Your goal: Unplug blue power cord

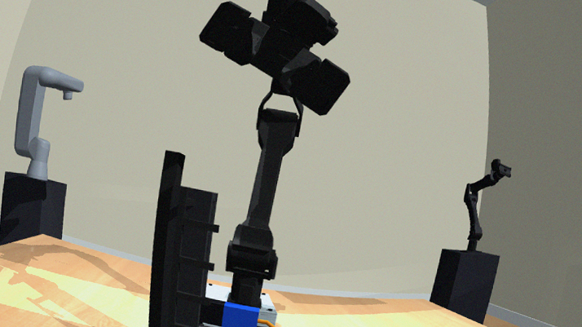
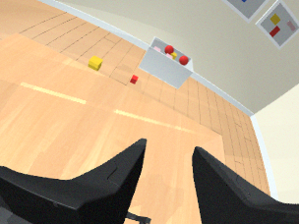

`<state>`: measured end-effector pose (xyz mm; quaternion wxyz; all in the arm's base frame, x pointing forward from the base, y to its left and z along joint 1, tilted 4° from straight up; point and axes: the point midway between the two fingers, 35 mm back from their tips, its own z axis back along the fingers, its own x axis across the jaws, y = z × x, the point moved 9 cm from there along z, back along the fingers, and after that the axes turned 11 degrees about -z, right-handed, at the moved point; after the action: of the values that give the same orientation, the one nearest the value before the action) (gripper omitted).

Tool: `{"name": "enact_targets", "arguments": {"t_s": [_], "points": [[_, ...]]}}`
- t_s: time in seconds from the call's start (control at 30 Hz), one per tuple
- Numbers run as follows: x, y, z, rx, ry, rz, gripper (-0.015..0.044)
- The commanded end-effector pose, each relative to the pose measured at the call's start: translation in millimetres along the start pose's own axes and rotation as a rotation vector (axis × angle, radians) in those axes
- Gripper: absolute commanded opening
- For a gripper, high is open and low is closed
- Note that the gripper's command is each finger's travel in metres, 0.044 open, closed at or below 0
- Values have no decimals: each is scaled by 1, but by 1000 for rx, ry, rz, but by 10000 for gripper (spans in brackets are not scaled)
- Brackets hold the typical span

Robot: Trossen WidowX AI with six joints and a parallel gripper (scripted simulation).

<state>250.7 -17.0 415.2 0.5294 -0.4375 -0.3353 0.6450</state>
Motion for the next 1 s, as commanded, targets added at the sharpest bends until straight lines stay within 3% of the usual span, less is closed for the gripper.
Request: {"name": "enact_targets", "arguments": {"t_s": [0.0, 0.27, 0.53, 0.97], "points": [[17, 27, -28, 161, -84, 166, 160], [66, 103, -76, 519, -411, 620, 160], [106, 173, -86, 767, -827, 1020, 160], [100, 175, -87, 771, -836, 1027, 160]]}}
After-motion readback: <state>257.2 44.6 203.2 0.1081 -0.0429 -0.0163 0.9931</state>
